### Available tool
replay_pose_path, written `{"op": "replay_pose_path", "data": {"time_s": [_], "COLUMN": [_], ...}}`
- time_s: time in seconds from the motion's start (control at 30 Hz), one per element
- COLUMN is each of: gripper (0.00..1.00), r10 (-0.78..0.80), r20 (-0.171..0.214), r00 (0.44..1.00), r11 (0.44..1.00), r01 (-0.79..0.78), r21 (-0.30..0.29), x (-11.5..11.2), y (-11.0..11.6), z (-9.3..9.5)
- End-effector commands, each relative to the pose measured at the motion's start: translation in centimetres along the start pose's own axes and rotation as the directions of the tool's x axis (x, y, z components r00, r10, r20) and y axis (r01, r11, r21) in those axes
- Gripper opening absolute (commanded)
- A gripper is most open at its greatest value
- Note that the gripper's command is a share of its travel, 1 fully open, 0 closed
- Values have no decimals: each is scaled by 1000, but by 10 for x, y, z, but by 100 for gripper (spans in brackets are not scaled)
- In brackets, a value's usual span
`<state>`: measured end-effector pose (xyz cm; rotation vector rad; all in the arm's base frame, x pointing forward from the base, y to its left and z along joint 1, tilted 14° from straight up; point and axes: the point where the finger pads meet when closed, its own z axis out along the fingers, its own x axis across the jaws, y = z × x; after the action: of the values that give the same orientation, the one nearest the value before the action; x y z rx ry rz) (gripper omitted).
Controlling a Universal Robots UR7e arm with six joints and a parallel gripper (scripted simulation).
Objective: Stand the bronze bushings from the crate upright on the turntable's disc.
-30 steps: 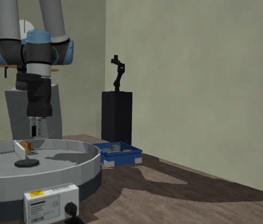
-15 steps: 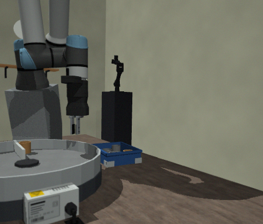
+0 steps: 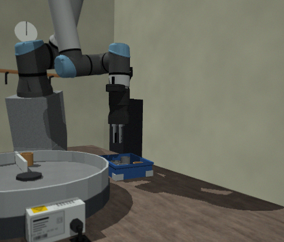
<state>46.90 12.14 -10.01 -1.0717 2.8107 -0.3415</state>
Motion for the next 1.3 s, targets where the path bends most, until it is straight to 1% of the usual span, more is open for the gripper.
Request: {"op": "replay_pose_path", "data": {"time_s": [0.0,0.07,0.13,0.23,0.37,1.27], "gripper": [36,36,36,36,36,36], "r10": [5,5,5,5,5,5], "r20": [-11,-11,-11,-11,-11,-11], "r00": [1000,1000,1000,1000,1000,1000], "r11": [1000,1000,1000,1000,1000,1000], "r01": [-5,-5,-5,-5,-5,-5], "r21": [1,1,1,1,1,1], "x": [-34,-41,-41,-49,-54,-55], "y": [21,26,26,32,36,37], "z": [2,2,2,2,2,2]}}
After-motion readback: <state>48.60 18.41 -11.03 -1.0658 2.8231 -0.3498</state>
